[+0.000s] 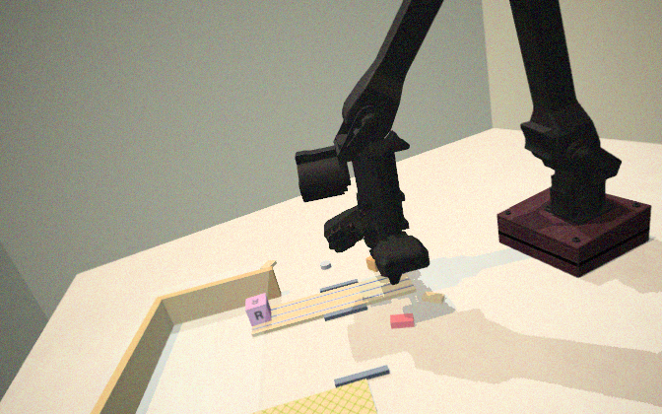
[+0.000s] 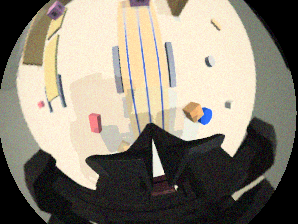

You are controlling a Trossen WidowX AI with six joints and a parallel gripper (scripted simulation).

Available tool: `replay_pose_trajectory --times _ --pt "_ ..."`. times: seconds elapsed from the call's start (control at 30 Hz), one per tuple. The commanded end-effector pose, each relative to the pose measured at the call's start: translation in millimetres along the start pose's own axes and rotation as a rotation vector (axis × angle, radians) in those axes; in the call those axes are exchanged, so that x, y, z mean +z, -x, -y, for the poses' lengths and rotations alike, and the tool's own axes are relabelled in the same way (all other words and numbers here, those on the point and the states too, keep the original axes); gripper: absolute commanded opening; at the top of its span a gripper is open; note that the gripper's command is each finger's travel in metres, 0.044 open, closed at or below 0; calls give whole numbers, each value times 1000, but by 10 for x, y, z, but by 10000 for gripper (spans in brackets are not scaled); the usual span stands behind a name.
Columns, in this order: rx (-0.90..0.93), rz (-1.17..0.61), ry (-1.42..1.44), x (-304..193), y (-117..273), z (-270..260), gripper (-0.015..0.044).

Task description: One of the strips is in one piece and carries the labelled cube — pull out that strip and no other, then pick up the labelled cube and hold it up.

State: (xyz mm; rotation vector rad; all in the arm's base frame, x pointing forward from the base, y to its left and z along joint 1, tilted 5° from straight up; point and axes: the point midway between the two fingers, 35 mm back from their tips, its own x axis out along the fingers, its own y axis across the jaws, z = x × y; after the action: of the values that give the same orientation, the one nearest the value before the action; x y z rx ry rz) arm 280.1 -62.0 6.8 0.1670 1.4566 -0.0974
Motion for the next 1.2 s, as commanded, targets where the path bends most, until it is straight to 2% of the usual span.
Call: replay_pose_trajectory --times 0.0,1.17 --pt "-1 -25 2 -145 -43 2 0" --pt "-1 -29 2 -643 -34 0 0"
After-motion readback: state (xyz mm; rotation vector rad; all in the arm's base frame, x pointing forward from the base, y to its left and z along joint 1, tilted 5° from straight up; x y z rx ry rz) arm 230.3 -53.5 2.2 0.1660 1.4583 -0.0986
